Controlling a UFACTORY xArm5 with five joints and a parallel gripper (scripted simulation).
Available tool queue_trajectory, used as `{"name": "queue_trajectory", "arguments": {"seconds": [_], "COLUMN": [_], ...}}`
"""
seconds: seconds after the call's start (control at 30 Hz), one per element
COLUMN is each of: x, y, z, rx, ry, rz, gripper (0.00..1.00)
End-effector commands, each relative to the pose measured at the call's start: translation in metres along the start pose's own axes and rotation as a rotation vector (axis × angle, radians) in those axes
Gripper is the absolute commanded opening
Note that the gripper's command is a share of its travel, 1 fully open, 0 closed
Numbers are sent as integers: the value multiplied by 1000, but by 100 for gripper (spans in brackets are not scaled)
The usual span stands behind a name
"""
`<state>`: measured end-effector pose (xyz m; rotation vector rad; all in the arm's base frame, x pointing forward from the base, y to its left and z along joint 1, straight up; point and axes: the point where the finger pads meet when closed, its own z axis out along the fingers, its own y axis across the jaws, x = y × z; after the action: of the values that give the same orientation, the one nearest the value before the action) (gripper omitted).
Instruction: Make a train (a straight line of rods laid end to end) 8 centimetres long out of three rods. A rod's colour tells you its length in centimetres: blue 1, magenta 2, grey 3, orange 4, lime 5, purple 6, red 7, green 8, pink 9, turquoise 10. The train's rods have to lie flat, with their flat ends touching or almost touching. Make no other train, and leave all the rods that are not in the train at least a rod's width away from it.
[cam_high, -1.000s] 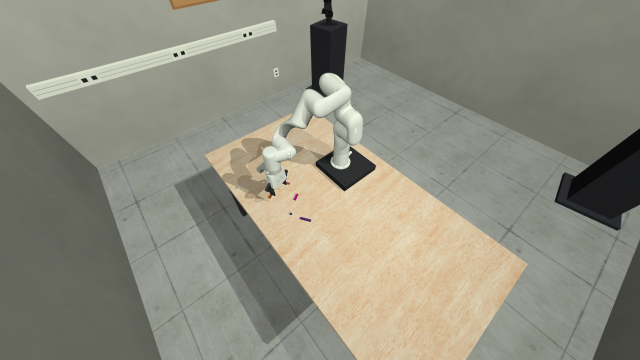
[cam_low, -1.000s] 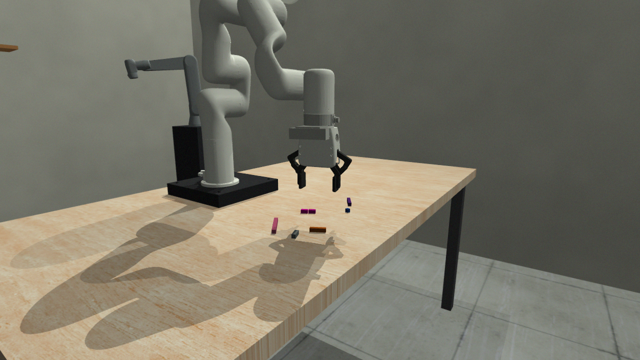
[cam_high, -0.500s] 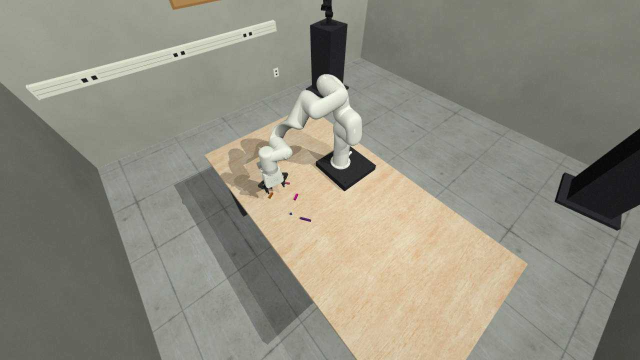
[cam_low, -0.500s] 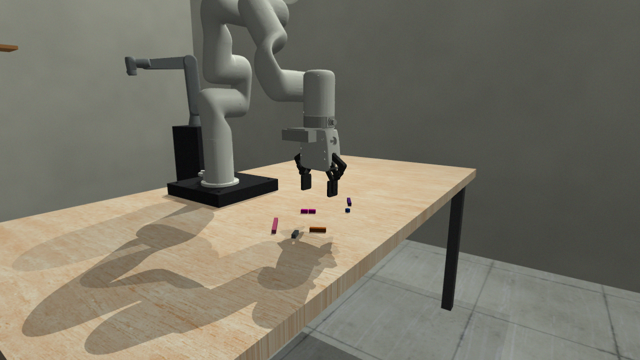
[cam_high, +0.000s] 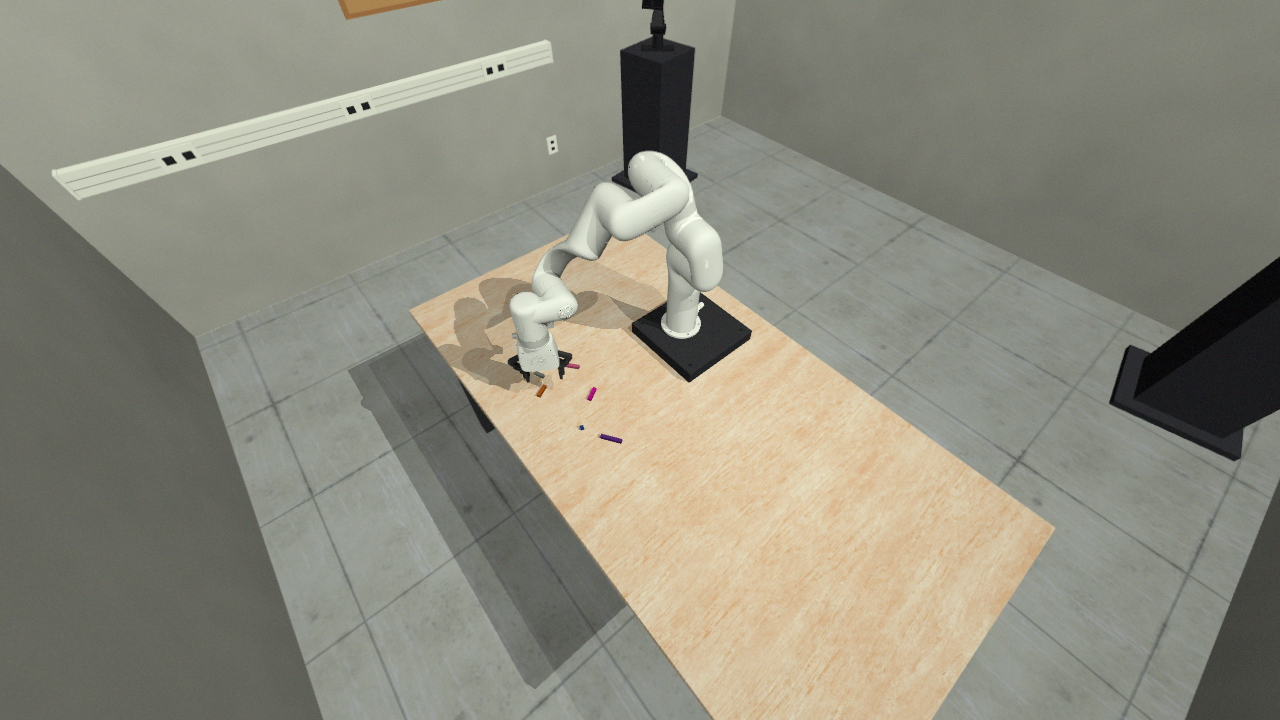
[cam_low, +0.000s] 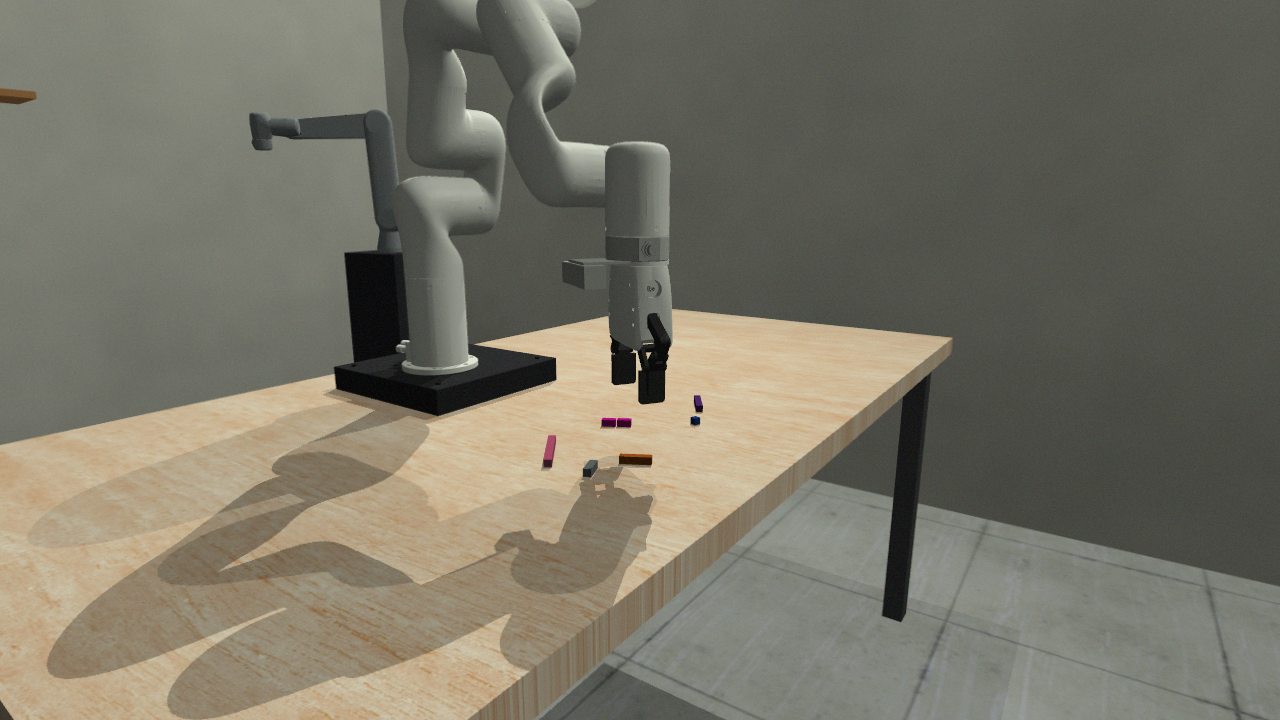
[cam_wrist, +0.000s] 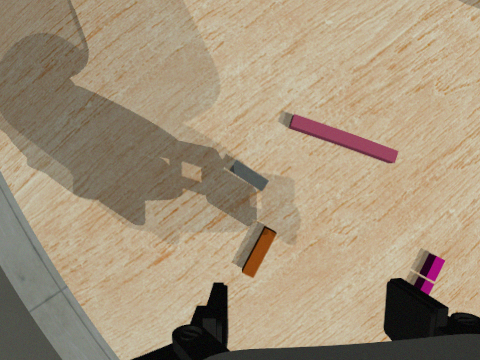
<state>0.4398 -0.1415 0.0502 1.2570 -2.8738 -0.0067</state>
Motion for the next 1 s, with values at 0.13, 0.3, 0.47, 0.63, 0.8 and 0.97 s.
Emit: {"name": "queue_trajectory", "arguments": {"seconds": [0.13, 0.3, 0.47, 0.63, 0.8, 0.97], "x": [4, 8, 9, 9, 9, 9], "y": [-11, -18, -20, -21, -21, -21], "z": [1, 3, 4, 4, 4, 4], "rx": [2, 2, 2, 2, 2, 2], "ry": [-1, -1, -1, -1, -1, -1], "rz": [225, 392, 462, 472, 472, 472], "gripper": [100, 100, 100, 100, 24, 24]}}
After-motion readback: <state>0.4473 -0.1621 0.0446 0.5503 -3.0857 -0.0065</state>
